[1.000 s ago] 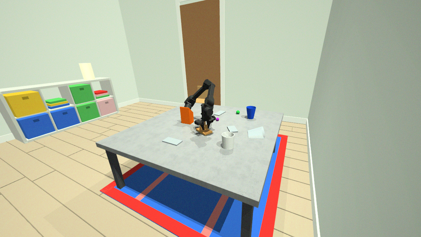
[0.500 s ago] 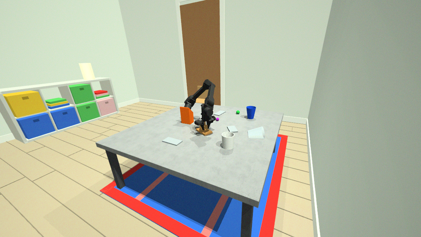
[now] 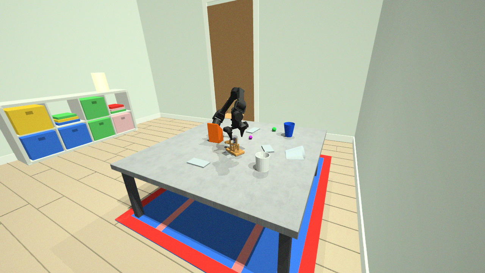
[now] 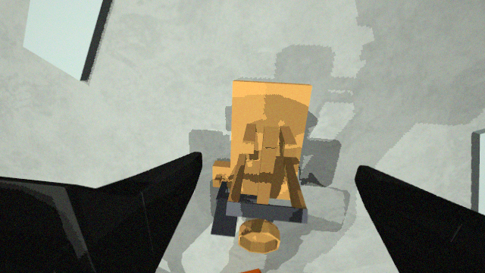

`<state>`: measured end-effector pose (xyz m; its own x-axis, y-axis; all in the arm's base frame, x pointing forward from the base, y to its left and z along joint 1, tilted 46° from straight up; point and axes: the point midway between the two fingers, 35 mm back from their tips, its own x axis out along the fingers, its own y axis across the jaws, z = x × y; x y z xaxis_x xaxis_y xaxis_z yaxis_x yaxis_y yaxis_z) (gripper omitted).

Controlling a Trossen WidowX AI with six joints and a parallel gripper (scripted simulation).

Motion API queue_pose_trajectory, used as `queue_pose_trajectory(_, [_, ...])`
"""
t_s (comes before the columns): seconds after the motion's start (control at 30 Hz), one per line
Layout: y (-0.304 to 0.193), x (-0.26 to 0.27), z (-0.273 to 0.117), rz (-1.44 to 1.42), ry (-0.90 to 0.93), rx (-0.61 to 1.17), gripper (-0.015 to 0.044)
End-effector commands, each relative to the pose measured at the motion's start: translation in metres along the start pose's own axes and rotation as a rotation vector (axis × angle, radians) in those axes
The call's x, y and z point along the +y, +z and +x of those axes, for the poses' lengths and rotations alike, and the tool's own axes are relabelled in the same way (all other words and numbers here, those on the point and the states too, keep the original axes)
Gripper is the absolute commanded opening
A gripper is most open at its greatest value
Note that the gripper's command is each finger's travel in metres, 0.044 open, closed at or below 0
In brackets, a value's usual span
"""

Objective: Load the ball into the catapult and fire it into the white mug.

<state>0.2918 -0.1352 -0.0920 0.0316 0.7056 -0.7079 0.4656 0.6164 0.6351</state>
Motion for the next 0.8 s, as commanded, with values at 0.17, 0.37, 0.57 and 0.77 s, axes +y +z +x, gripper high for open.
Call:
queue_pose_trajectory(0.17, [0.000,0.000,0.000,0.000,0.000,0.000,0.0440])
queue_pose_trajectory(0.37, [-0.004,0.002,-0.007,-0.001,0.000,0.007,0.0440])
queue_pose_trajectory(0.57, [-0.005,0.003,0.036,-0.001,0.002,0.010,0.0440])
queue_pose_trajectory(0.77, [-0.005,0.003,0.039,-0.001,0.002,0.010,0.0440])
